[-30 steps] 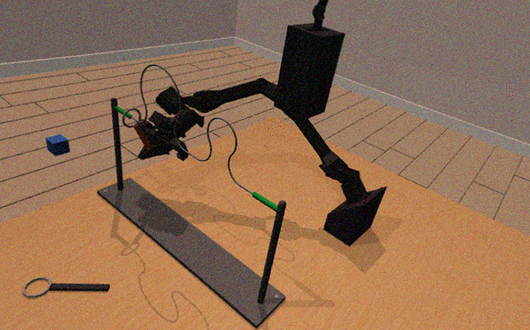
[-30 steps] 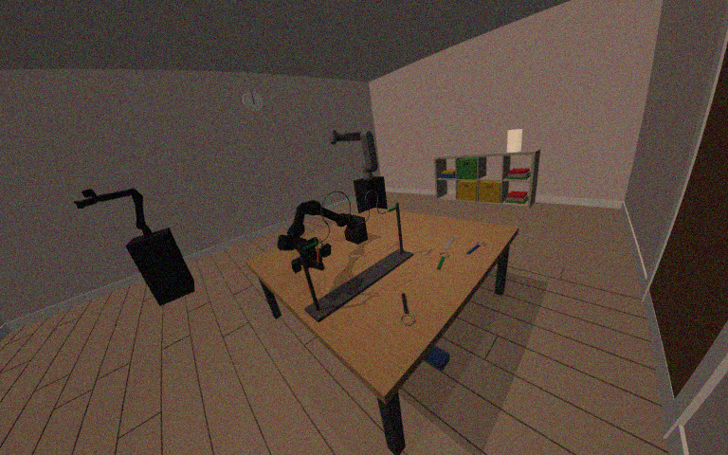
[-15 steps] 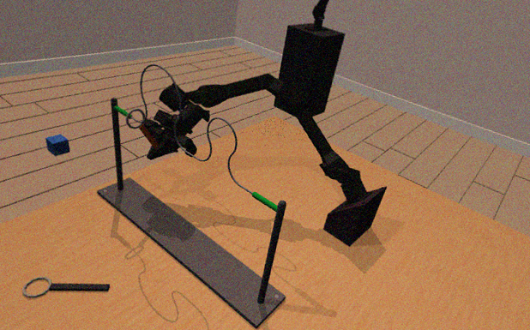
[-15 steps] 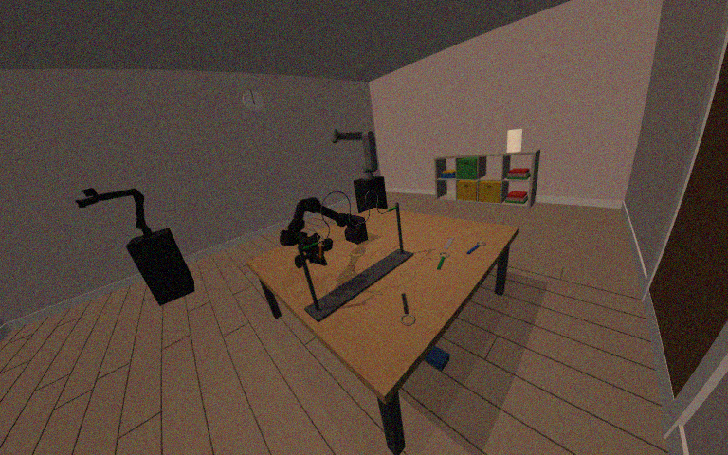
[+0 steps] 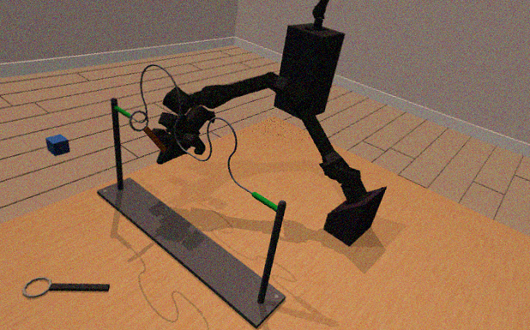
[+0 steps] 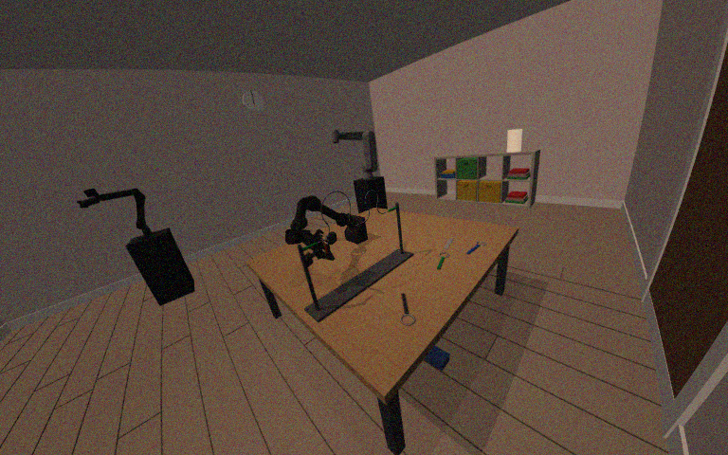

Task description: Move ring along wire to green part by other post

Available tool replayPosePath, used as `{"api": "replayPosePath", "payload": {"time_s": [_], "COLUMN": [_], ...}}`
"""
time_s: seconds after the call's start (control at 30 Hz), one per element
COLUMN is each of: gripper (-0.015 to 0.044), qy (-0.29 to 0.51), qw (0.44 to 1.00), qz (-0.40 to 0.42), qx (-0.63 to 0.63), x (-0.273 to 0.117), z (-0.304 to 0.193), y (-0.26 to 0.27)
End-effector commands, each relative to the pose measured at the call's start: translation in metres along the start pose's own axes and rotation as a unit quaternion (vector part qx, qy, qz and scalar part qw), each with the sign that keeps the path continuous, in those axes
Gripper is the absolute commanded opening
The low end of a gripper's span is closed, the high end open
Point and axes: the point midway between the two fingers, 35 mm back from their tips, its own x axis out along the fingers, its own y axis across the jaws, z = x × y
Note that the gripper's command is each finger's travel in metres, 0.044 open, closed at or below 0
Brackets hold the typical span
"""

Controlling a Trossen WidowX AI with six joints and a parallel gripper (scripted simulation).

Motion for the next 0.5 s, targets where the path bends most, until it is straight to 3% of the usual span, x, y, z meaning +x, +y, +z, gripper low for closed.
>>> {"api": "replayPosePath", "payload": {"time_s": [0.0,0.47], "gripper": [-0.015,-0.015], "qy": [0.002,-0.001], "qw": [0.998,0.976], "qz": [0.029,0.108], "qx": [0.047,0.187], "x": [0.001,-0.004], "z": [-0.003,0.008], "y": [0.018,0.064]}}
